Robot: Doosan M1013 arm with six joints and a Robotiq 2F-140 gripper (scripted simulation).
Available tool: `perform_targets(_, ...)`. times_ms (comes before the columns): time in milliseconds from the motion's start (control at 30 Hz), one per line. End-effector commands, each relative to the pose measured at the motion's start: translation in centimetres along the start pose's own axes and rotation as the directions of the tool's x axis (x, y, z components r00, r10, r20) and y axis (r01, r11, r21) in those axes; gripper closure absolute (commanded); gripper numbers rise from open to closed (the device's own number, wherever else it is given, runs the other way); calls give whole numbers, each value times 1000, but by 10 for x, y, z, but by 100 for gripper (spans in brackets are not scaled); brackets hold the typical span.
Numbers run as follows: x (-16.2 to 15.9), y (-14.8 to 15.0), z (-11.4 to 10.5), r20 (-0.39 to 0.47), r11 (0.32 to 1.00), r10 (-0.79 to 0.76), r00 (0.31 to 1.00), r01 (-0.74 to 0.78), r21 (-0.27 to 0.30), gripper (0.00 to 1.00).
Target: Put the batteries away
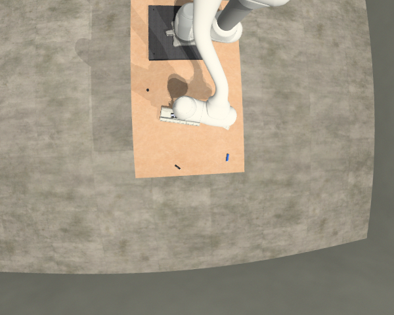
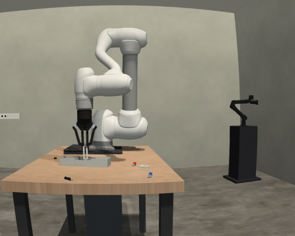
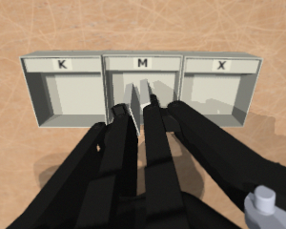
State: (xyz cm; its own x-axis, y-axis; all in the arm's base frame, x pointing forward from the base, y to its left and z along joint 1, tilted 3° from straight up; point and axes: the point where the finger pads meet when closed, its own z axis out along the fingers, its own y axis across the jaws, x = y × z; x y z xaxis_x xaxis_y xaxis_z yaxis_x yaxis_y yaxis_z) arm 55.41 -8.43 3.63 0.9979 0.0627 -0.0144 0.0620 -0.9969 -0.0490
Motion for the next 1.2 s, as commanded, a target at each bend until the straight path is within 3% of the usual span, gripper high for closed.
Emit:
perform_targets(0, 0, 0, -6, -1, 1000, 0, 1000, 0, 0, 85)
perform_targets(233, 0, 0, -12, -1, 1000, 0, 1000, 0, 0, 85)
perform_targets(433, 0, 0, -36, -1, 1000, 0, 1000, 0, 0, 85)
perform_targets(567, 0, 0, -37, -1, 1000, 0, 1000, 0, 0, 85)
perform_targets(1167, 22, -77, -37, -1, 1000, 0, 1000, 0, 0, 85)
